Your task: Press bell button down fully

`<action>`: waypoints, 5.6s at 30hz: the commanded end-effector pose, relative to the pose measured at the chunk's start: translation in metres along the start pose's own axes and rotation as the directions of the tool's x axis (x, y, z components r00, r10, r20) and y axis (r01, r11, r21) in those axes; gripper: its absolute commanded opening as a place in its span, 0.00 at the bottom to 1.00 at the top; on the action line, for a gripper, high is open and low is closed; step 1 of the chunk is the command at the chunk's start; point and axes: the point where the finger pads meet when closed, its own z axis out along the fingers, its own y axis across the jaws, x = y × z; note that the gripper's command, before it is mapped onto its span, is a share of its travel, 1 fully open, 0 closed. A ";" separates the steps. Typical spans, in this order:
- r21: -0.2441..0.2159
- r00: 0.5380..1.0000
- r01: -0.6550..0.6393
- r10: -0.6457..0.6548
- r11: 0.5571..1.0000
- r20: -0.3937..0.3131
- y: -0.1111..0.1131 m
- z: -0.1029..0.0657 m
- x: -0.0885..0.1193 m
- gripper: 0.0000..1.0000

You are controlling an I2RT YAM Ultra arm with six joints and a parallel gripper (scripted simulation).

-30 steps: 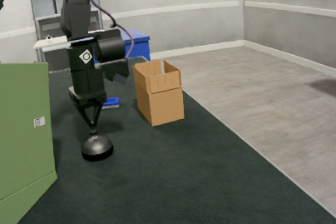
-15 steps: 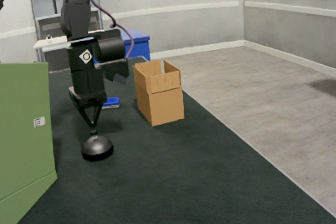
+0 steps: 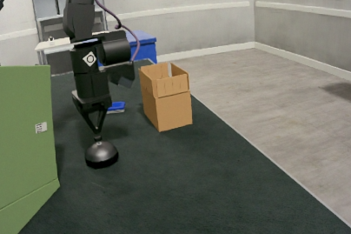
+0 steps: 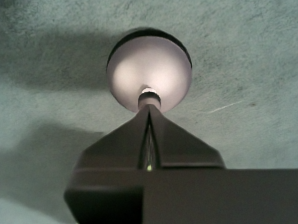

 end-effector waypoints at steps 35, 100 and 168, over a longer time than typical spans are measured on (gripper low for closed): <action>0.006 0.999 -0.010 0.009 1.000 0.031 -0.003 -0.006 -0.002 0.00; 0.005 0.999 -0.006 0.006 1.000 0.036 -0.003 0.015 -0.012 0.00; -0.002 1.000 -0.010 0.010 1.000 0.006 -0.002 -0.010 0.004 0.00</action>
